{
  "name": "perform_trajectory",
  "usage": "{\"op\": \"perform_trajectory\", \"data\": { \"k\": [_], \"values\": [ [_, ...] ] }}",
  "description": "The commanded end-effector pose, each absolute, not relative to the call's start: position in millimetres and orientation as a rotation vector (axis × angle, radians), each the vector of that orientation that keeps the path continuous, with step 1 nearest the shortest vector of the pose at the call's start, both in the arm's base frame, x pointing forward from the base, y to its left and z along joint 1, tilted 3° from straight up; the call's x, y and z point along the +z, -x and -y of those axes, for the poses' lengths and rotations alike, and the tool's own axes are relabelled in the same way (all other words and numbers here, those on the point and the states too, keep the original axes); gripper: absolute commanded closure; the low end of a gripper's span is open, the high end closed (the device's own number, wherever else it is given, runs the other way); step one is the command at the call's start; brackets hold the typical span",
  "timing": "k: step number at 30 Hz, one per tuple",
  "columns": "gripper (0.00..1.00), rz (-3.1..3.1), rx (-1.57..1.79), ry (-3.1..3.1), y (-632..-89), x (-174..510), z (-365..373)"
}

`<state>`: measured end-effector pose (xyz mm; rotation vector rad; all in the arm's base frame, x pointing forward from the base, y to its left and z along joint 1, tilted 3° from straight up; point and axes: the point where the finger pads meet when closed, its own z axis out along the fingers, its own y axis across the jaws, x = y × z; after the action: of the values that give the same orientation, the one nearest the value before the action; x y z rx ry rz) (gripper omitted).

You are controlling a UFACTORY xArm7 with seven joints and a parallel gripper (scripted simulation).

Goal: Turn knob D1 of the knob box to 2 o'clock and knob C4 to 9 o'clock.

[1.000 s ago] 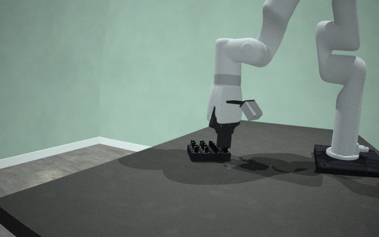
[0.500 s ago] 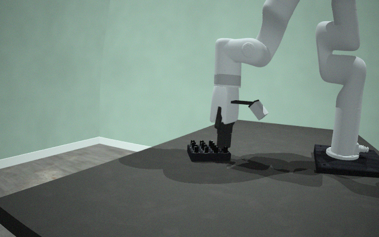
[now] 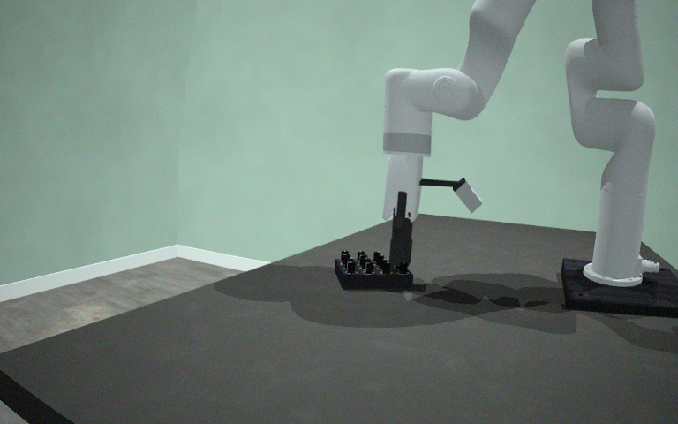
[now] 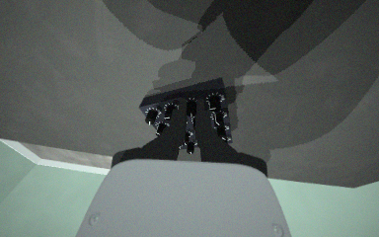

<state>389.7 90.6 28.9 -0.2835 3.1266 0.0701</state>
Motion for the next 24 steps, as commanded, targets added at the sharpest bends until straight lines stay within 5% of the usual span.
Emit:
{"op": "perform_trajectory", "data": {
  "k": [1, 24],
  "values": [
    [0.92, -3.106, 0.081, 0.420, -391.0, 29.8, -90.8],
    [0.92, -3.048, 0.080, 0.710, -391.0, 29.8, -90.8]
  ]
}}
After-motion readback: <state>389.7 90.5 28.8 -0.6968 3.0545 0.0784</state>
